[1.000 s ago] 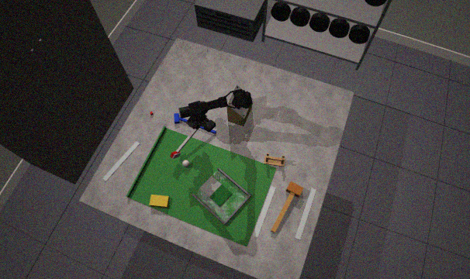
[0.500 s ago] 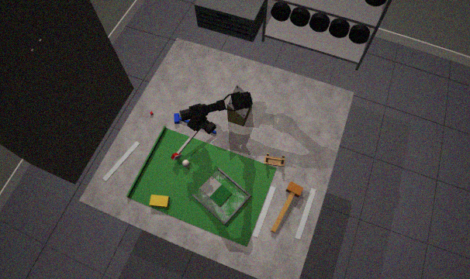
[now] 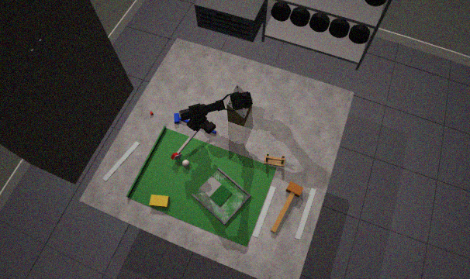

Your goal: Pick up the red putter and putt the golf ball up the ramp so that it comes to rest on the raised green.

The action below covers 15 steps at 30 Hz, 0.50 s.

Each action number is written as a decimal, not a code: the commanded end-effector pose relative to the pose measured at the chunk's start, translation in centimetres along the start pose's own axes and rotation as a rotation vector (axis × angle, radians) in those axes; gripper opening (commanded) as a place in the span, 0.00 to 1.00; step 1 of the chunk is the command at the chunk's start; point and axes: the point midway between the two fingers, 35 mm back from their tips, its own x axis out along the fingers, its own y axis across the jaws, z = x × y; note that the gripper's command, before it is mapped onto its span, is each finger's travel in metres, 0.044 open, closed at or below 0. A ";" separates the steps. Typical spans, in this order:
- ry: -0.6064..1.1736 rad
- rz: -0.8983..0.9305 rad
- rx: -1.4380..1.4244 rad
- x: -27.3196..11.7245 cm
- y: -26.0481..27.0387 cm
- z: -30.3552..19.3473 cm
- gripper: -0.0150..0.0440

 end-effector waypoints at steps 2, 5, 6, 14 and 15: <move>-0.009 -0.001 0.000 0.0 -1.5 0.2 0.25; -0.011 -0.001 0.001 0.2 -2.6 0.1 0.25; -0.011 -0.001 0.001 0.2 -2.7 0.1 0.25; -0.007 0.002 0.008 0.2 -2.2 0.0 0.25; -0.008 0.000 0.009 0.1 -1.6 0.2 0.25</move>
